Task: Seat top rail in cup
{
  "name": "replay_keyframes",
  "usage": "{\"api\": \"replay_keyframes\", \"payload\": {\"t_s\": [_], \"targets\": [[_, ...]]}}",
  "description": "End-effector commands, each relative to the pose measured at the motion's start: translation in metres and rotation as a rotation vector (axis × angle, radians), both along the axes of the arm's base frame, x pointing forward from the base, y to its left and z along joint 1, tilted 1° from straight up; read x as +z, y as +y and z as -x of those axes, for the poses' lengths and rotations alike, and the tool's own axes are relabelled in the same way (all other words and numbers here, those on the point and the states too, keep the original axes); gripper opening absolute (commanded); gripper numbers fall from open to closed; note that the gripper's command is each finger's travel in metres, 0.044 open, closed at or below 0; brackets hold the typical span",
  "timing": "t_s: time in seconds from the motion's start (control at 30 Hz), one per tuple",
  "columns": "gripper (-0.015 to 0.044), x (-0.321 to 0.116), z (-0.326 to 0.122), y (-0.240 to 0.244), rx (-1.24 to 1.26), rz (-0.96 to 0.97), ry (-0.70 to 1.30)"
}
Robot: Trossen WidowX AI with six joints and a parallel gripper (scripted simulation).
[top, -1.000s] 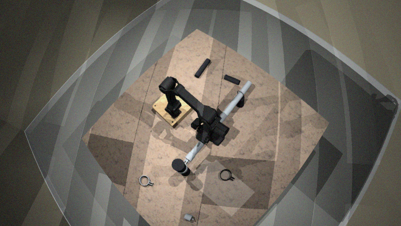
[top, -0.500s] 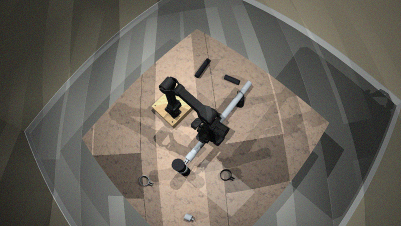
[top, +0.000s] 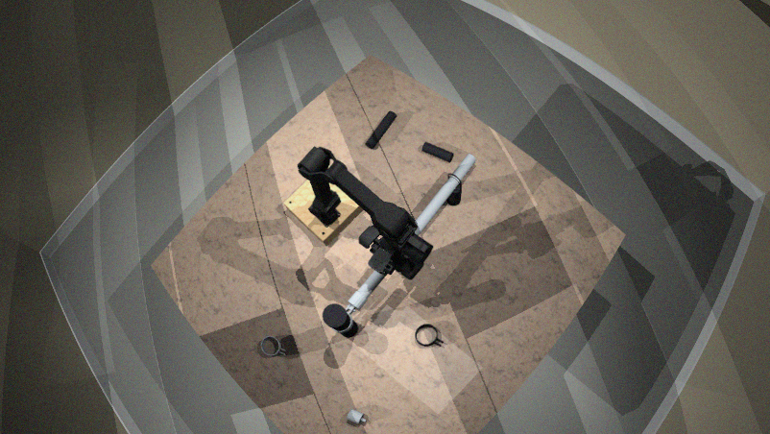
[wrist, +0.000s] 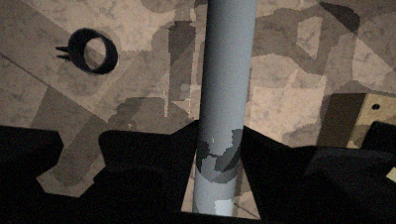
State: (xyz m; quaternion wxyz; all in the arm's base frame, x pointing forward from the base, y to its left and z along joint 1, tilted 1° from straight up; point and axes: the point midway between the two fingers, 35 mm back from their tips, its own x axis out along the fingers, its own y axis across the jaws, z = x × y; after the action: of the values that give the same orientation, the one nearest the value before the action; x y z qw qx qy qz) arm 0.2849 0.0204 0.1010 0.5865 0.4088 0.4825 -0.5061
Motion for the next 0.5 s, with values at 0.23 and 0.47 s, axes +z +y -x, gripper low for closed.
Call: {"api": "replay_keyframes", "payload": {"t_s": [0.23, 0.47], "targets": [[0.0, 0.0002, -0.0008, -0.0033, 0.0, 0.0, -0.001], [0.0, 0.0002, -0.0013, -0.0058, 0.0, 0.001, -0.001]]}}
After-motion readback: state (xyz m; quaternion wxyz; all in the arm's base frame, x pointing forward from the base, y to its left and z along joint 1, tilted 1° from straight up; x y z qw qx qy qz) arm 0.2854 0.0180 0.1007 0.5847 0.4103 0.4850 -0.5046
